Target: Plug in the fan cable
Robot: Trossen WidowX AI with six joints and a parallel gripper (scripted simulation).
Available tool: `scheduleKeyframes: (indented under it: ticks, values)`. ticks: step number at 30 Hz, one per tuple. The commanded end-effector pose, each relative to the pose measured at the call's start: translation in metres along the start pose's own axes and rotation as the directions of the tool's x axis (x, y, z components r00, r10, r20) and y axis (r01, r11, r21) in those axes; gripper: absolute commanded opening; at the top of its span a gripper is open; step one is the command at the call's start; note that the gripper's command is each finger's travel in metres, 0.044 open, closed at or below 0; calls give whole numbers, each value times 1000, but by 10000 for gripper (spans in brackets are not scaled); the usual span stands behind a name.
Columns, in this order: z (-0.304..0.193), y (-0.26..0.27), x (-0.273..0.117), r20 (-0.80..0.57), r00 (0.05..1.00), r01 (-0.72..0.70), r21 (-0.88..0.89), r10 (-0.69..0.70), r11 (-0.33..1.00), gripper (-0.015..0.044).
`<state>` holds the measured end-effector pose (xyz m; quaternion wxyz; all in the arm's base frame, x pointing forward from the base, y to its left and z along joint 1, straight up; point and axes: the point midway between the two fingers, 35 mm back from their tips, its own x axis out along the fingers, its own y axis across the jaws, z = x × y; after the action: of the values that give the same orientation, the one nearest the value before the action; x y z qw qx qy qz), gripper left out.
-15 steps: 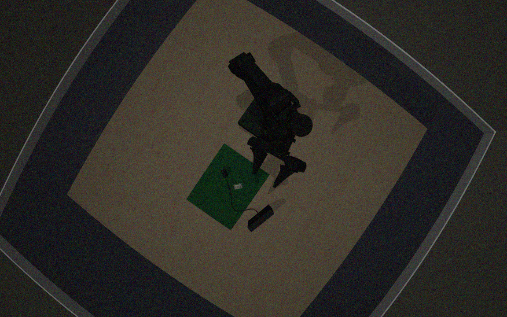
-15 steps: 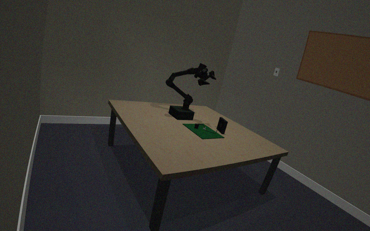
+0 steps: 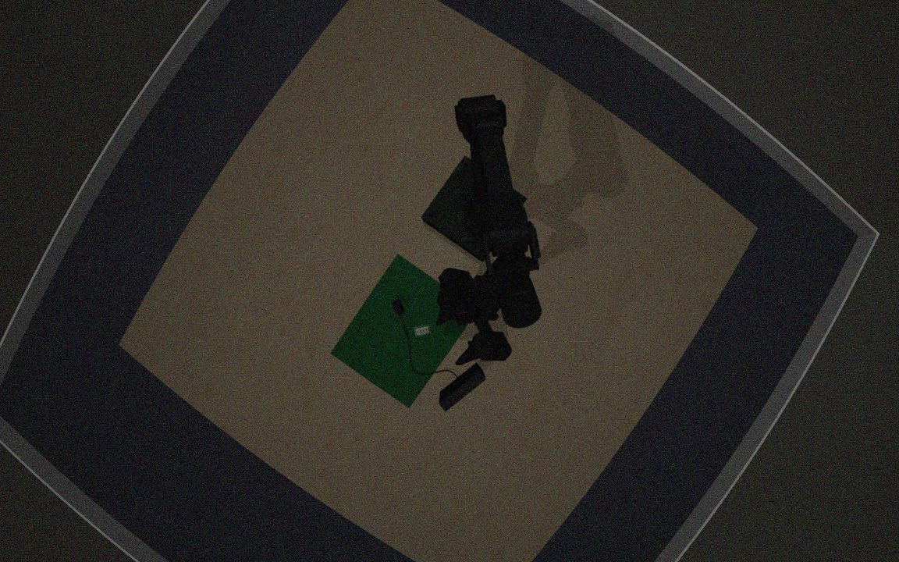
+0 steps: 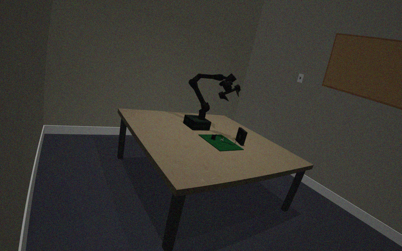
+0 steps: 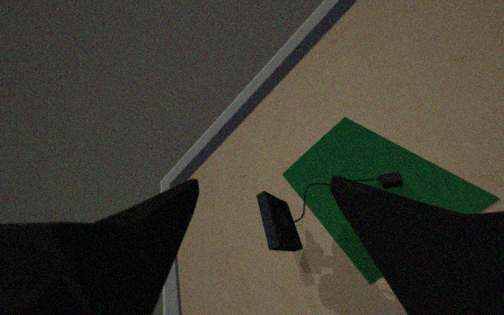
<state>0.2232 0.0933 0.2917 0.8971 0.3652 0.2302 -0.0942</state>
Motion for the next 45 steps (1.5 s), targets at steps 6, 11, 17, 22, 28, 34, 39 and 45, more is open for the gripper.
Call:
scheduleKeyframes:
  ticks: [6,11,17,22,28,34,39,45]
  values:
    - [1,-59,82,-198,881,474,353,-430,807,440]
    - [7,-110,113,-349,734,667,535,-583,518,440]
    - [10,-163,134,-566,548,750,658,-617,63,440]
    - [11,-175,137,-618,505,745,665,-603,-57,440]
    - [-3,-189,153,-617,506,745,665,-603,-57,440]
    - [-50,-234,187,-618,505,745,665,-603,-57,440]
    - [-52,-236,188,-618,505,745,665,-603,-57,440]
    - [-56,-240,191,-618,505,745,665,-603,-57,440]
